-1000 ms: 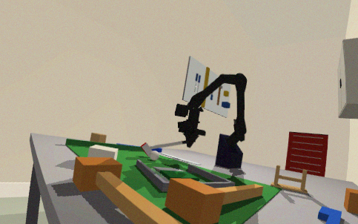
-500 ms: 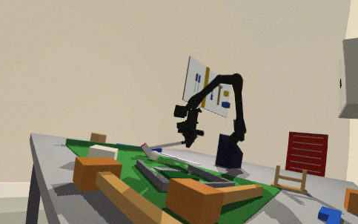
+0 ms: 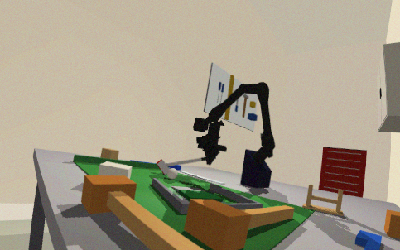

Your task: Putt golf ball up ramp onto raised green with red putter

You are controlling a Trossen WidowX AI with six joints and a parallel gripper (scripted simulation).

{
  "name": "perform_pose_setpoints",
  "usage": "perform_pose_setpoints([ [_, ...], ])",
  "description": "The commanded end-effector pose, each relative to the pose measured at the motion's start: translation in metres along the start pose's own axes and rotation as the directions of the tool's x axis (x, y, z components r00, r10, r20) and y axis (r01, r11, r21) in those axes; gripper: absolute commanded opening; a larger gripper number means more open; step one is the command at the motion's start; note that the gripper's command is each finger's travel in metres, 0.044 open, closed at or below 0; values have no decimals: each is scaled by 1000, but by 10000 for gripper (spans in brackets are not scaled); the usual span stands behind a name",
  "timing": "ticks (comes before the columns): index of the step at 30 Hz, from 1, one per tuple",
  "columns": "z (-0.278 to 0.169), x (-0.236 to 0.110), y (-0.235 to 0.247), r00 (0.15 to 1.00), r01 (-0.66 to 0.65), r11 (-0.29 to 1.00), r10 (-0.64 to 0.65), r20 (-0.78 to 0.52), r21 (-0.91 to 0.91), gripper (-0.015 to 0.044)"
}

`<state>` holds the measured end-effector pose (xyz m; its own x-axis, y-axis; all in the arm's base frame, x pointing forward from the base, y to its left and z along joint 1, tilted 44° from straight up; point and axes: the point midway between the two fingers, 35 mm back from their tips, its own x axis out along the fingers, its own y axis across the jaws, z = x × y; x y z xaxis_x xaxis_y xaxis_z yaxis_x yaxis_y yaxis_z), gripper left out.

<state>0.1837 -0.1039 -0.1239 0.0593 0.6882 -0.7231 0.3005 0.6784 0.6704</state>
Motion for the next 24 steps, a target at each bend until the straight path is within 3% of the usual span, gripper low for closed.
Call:
perform_pose_setpoints([
  [1,5,-2,19,1000,6,1000,-6,2,2,0],
  [10,2,0,134,1000,-2,1000,2,2,-6,0],
  [17,3,-6,136,1000,-2,1000,2,2,-6,0],
  [24,4,-44,136,1000,0,1000,0,3,-5,0],
])
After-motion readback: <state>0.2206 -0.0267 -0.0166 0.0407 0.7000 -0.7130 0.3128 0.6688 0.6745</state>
